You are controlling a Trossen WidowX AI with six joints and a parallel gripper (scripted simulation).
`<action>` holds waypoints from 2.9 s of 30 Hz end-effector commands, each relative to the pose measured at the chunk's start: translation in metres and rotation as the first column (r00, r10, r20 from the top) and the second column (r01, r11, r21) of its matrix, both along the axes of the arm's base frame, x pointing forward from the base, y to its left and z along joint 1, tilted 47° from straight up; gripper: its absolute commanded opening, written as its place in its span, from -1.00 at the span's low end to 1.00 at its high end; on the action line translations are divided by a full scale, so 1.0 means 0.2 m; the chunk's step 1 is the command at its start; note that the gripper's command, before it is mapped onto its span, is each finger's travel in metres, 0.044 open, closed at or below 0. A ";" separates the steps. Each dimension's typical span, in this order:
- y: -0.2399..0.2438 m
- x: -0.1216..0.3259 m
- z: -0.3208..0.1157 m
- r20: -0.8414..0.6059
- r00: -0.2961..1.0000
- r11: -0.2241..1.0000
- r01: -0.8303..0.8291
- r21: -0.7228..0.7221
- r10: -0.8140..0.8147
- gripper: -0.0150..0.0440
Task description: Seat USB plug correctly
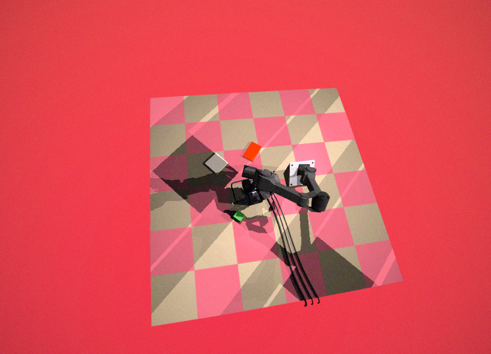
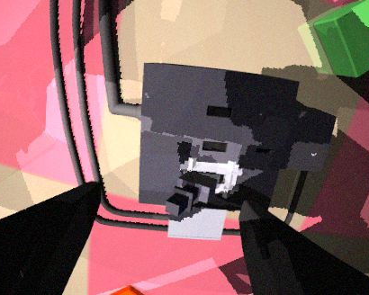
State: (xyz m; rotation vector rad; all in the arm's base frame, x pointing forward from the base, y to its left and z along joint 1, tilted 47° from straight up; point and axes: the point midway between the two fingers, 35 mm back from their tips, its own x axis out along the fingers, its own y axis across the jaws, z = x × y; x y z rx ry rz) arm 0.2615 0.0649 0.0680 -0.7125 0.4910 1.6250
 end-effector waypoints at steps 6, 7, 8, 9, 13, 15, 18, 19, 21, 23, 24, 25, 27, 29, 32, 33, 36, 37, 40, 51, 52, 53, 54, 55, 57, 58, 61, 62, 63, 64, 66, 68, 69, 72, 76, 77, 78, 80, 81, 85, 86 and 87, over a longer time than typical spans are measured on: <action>0.00 0.00 0.00 0.001 1.000 1.000 0.000 0.000 0.000 -0.25; 0.00 0.00 0.00 0.001 1.000 1.000 0.000 0.000 0.000 -0.33; 0.00 0.00 0.00 0.001 1.000 1.000 0.000 0.000 0.000 -0.36; 0.00 0.00 0.00 0.001 1.000 1.000 0.000 0.000 0.000 -0.38; 0.00 0.00 0.00 0.001 1.000 1.000 0.000 0.000 0.000 -0.47; 0.00 0.00 0.00 0.001 1.000 1.000 0.000 0.000 0.000 -0.49; 0.00 0.00 0.00 0.001 1.000 1.000 0.000 0.000 0.000 -0.49; 0.00 0.00 0.00 0.001 1.000 1.000 0.000 0.000 0.000 -0.49; 0.00 0.00 0.00 0.001 1.000 1.000 0.000 0.000 0.000 -0.49; 0.00 0.00 0.00 0.001 1.000 1.000 0.000 0.000 0.000 -0.49; 0.00 0.00 0.00 0.001 1.000 1.000 0.000 0.000 0.000 -0.49; 0.00 0.00 0.00 0.001 1.000 1.000 0.000 0.000 0.000 -0.49; 0.00 0.00 0.00 0.002 1.000 1.000 0.000 0.000 0.000 -0.49; 0.00 0.00 0.00 0.003 1.000 1.000 0.001 0.000 -0.001 -0.49; -0.01 0.01 0.01 0.003 1.000 1.000 0.001 0.000 -0.001 -0.49; -0.01 0.01 0.01 0.003 1.000 1.000 0.001 0.000 -0.001 -0.49; -0.02 0.01 0.02 0.003 1.000 1.000 0.001 0.000 -0.001 -0.49; -0.02 0.01 0.02 0.003 1.000 1.000 0.001 0.000 -0.001 -0.49; -0.03 0.01 0.03 0.003 1.000 1.000 0.001 0.000 -0.001 -0.49; -0.06 0.01 0.05 0.003 1.000 1.000 0.001 0.000 -0.001 -0.49; -0.06 0.01 0.06 0.003 1.000 1.000 0.001 0.000 -0.001 -0.49; -0.06 0.01 0.06 0.003 1.000 1.000 0.001 0.000 -0.001 -0.49; -0.07 0.01 0.06 0.003 1.000 1.000 0.001 0.000 -0.001 -0.49; -0.07 0.01 0.06 0.003 1.000 1.000 0.001 0.000 -0.001 -0.49; -0.07 0.01 0.07 0.003 1.000 1.000 0.001 0.000 -0.001 -0.49; -0.08 0.01 0.07 0.003 1.000 1.000 0.001 0.000 -0.001 -0.49; -0.08 0.01 0.08 0.003 1.000 1.000 0.001 0.000 -0.001 -0.49; -0.08 0.01 0.08 0.003 1.000 1.000 0.001 0.000 -0.001 -0.49; -0.09 0.01 0.08 0.003 1.000 1.000 0.001 0.000 -0.001 -0.49; -0.09 0.01 0.08 0.003 1.000 1.000 0.001 0.000 -0.001 -0.49; -0.09 0.01 0.09 0.003 1.000 1.000 0.001 0.000 -0.001 -0.49; -0.10 0.01 0.09 0.003 1.000 1.000 0.001 0.000 -0.001 -0.49; -0.10 0.01 0.10 0.003 1.000 1.000 0.001 0.000 -0.001 -0.49; -0.11 0.02 0.10 0.003 1.000 1.000 0.001 -0.001 -0.001 -0.49; -0.10 0.01 0.10 -0.009 1.000 1.000 0.012 0.000 -0.012 -0.49; -0.10 0.01 0.10 -0.018 1.000 1.000 0.021 0.000 -0.021 -0.49; -0.10 0.01 0.10 -0.029 0.999 1.000 0.031 -0.001 -0.031 -0.49; -0.10 0.01 0.10 -0.059 0.996 0.998 0.060 -0.005 -0.060 -0.49; -0.10 0.01 0.10 -0.078 0.994 0.997 0.077 -0.008 -0.077 -0.49; -0.10 0.01 0.10 -0.157 0.975 0.988 0.153 -0.026 -0.155 -0.49; -0.10 0.01 0.10 -0.176 0.969 0.985 0.171 -0.031 -0.174 -0.49; -0.10 0.01 0.10 -0.195 0.962 0.981 0.188 -0.036 -0.192 -0.49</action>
